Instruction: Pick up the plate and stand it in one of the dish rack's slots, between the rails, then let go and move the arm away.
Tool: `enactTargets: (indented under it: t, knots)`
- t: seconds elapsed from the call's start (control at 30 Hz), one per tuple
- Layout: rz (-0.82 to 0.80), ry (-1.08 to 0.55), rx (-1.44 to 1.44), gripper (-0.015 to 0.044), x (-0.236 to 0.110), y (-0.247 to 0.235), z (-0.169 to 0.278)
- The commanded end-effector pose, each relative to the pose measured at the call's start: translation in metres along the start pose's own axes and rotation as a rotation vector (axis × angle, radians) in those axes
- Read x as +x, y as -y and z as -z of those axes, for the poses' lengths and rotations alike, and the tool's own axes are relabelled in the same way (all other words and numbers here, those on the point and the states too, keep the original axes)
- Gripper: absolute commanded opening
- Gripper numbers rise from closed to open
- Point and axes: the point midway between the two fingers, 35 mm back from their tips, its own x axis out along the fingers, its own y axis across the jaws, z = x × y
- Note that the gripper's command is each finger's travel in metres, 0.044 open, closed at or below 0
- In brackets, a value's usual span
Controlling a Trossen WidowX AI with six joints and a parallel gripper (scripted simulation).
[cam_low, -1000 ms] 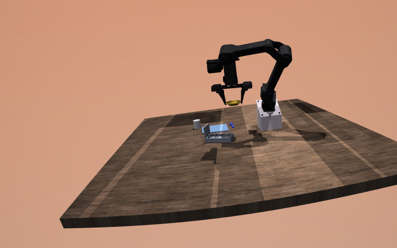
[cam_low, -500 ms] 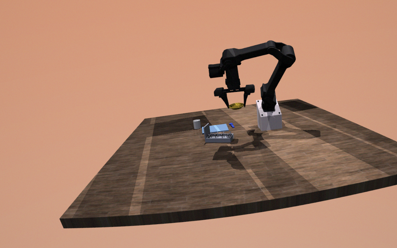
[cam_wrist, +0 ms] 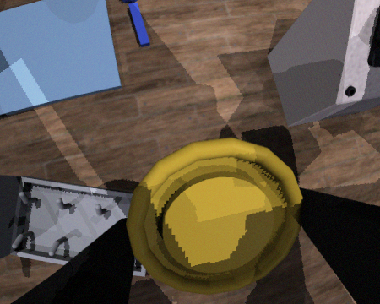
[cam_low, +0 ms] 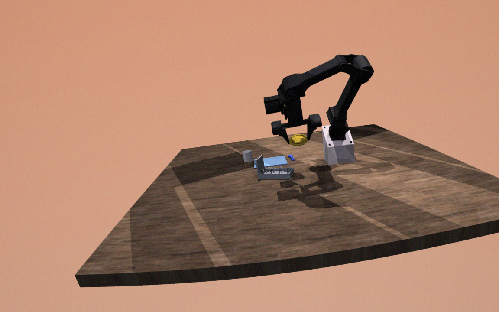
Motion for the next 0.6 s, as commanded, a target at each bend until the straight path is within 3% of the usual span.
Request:
enactTargets:
  t: [0.0, 0.57]
  knots:
    - [-0.007, 0.071, -0.046, 0.0000, 0.010, 0.001, -0.003]
    - [-0.110, 0.384, -0.274, 0.0000, 0.042, -0.008, -0.011]
